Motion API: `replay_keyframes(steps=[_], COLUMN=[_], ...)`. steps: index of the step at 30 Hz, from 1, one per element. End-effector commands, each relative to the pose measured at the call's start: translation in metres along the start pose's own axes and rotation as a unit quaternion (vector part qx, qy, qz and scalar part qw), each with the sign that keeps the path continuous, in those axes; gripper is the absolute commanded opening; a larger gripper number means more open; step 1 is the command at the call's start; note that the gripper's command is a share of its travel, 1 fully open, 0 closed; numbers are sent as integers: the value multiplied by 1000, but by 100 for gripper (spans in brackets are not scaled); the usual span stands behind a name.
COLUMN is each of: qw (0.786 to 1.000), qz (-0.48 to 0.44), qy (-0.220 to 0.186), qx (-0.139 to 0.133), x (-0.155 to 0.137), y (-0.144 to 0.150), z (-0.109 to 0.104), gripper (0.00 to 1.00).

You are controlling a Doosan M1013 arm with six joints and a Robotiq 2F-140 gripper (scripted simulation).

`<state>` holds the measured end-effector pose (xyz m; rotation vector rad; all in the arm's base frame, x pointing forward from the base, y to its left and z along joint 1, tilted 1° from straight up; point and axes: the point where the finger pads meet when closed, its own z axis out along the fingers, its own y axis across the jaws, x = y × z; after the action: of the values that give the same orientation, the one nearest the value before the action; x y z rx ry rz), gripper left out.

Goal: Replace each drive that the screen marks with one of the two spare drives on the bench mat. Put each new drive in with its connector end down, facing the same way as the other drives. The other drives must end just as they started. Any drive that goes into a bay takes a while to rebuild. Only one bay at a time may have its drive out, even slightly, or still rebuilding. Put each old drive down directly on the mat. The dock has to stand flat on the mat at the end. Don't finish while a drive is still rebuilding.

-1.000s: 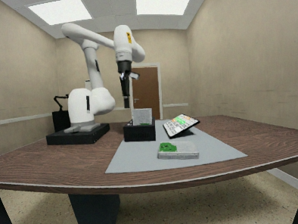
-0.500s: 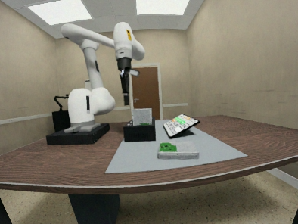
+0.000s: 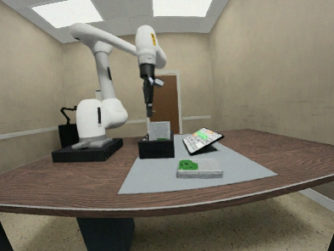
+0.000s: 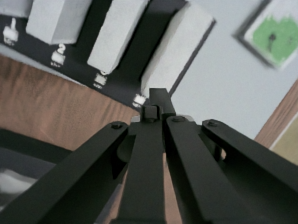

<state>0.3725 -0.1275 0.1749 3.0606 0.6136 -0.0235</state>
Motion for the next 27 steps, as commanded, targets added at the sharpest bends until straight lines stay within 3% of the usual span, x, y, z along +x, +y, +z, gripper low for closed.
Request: replay_keyframes(steps=[1, 10, 11, 14, 15, 18, 27], qw=[990, 940, 933, 924, 897, 870, 869], qz=[-139, -340, -361, -382, -442, -492, -494], qy=[6, 4, 5, 5, 8, 15, 15], qx=[4, -2, -2, -1, 2, 6, 7], x=[20, 35, 35, 35, 35, 35, 35], y=[12, 20, 20, 20, 20, 20, 20], z=[0, 1, 1, 1, 1, 1, 1], gripper=[10, 10, 89, 89, 89, 89, 89])
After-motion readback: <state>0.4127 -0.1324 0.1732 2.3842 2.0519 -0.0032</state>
